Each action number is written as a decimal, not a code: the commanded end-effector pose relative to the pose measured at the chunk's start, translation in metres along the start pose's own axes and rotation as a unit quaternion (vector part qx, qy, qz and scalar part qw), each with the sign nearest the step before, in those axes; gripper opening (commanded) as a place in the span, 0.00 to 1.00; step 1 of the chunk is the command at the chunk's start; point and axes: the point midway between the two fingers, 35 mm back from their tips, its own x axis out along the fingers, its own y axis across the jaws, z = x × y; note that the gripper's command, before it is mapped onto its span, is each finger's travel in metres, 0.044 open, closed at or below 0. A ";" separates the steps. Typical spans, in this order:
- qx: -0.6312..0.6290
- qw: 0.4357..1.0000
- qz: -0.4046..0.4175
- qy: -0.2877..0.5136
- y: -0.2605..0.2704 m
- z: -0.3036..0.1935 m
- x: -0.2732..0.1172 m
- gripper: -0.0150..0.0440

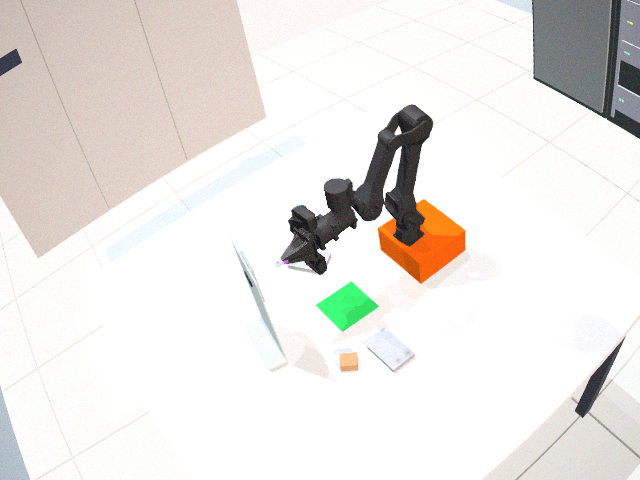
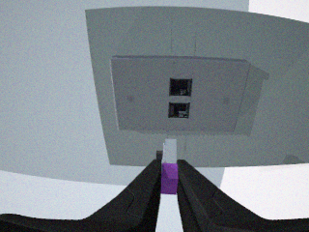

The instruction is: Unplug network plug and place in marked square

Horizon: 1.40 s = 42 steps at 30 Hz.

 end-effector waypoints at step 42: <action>0.025 0.987 -0.158 -0.004 -0.023 -0.021 -0.025 0.25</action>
